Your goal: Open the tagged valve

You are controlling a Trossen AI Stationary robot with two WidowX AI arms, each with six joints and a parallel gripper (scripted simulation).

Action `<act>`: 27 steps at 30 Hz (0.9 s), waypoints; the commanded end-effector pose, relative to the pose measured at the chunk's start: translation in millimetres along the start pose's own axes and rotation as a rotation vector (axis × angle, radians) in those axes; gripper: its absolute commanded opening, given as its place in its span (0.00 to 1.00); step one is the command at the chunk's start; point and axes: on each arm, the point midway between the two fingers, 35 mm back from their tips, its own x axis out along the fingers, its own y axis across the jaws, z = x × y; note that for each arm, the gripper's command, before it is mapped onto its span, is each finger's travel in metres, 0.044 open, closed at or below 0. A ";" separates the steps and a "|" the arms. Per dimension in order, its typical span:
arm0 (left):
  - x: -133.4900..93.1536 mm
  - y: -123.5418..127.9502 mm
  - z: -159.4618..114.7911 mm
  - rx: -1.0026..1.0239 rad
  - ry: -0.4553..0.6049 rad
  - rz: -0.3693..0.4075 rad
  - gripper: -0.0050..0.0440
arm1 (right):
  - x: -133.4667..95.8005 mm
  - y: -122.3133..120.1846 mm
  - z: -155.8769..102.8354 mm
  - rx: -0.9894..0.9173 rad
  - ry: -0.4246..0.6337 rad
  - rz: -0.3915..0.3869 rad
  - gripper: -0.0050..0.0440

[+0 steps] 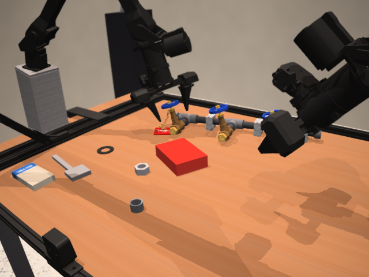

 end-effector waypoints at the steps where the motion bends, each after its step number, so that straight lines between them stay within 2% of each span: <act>1: 0.0 0.0 0.0 0.218 0.000 0.000 0.92 | 0.0 0.0 0.0 0.000 0.000 0.000 0.92; 10: 0.0 -0.1 0.0 0.758 0.000 0.000 0.92 | 0.0 0.0 0.0 0.000 0.000 0.000 0.92; 17: 0.0 -0.1 0.0 0.790 0.000 0.000 0.92 | 0.0 0.0 0.0 0.000 0.000 0.000 0.92; 27: 0.1 0.0 -0.1 0.770 0.000 0.000 0.43 | 0.0 0.0 0.0 0.000 0.000 0.000 0.92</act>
